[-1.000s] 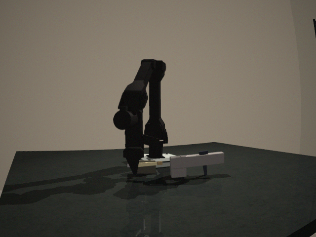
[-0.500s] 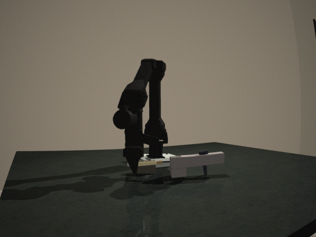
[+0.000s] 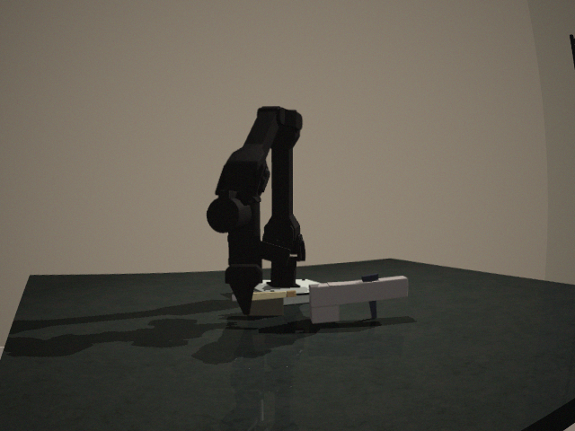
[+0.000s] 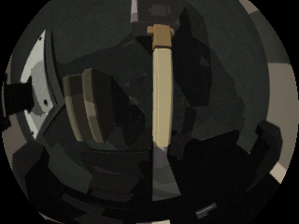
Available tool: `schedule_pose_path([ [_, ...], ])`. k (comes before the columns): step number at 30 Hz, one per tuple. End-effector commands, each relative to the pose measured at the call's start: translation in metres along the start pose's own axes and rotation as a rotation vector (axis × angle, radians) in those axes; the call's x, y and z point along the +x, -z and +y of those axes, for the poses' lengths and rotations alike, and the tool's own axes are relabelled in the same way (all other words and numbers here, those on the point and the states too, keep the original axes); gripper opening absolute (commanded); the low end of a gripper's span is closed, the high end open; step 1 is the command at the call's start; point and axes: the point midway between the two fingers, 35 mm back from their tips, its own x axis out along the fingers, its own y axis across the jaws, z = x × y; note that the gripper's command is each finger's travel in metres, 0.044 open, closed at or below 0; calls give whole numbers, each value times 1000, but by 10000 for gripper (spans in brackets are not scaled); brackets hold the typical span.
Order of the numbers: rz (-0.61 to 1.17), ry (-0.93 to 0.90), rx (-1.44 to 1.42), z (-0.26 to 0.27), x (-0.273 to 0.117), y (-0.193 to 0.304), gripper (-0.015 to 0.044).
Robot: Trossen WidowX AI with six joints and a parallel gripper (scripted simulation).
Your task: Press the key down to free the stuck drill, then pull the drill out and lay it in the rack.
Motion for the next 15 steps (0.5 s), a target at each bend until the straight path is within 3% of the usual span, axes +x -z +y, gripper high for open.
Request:
schedule_pose_path([
  [1,6,6,2,0,-3,0,0],
  [15,6,6,2,1,-6,-1,0],
])
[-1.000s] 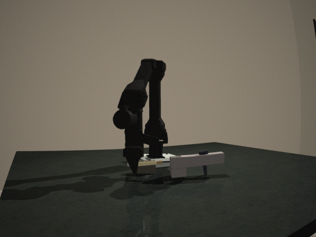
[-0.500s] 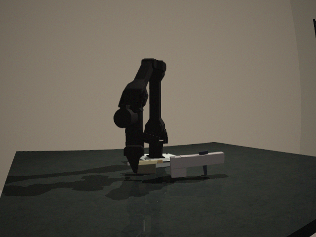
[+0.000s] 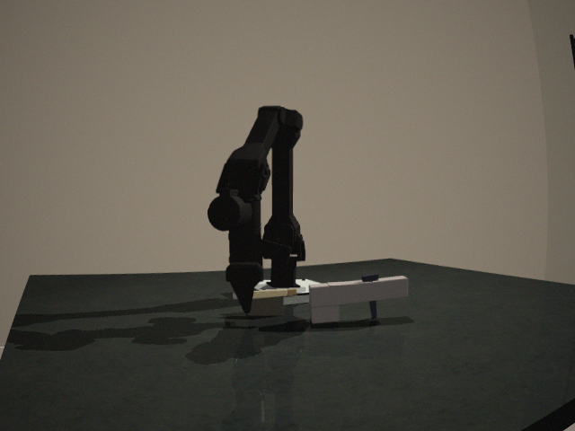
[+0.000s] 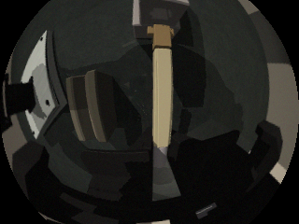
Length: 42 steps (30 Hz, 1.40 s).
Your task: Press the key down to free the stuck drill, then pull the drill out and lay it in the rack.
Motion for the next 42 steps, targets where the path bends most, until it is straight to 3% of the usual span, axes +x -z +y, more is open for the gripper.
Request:
schedule_pose_path([
  [1,6,6,4,0,-3,0,0],
  [42,6,6,4,2,-12,-2,0],
])
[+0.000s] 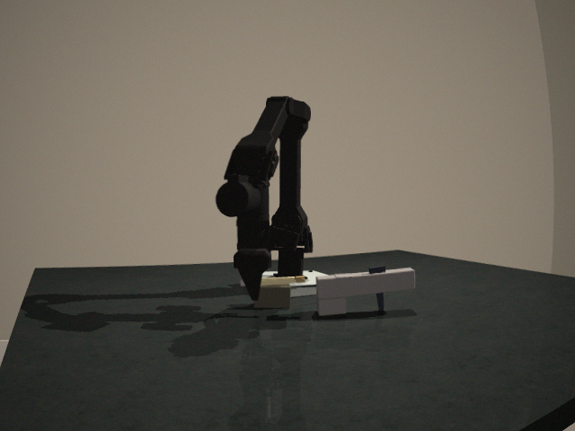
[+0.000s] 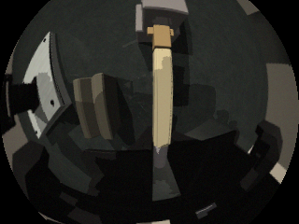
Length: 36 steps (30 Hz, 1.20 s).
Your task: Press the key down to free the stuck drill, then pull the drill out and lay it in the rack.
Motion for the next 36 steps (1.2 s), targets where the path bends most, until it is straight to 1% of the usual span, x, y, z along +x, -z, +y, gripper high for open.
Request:
schedule_pose_path([
  [1,5,6,4,-1,-3,0,0],
  [36,5,6,4,0,-10,0,0],
])
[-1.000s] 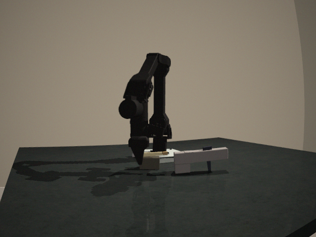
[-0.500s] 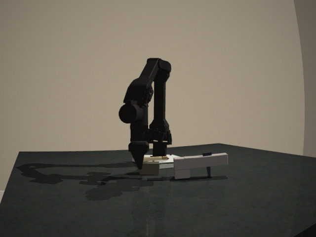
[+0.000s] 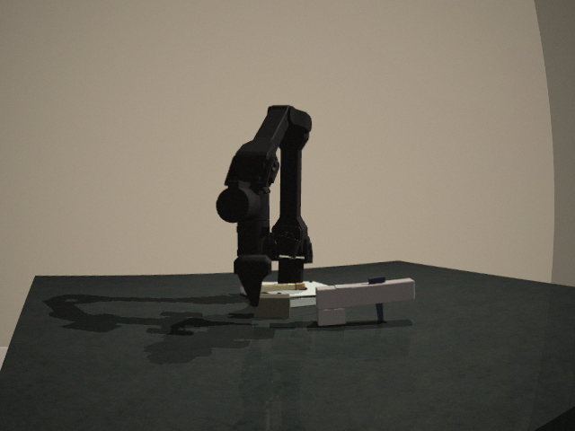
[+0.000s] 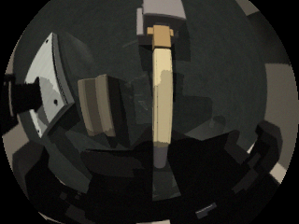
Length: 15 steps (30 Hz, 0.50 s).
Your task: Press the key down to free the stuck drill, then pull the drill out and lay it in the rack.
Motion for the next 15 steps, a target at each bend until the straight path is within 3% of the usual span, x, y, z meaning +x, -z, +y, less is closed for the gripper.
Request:
schedule_pose_path([
  [1,5,6,4,-1,-3,1,0],
  [15,5,6,4,-1,-6,1,0],
])
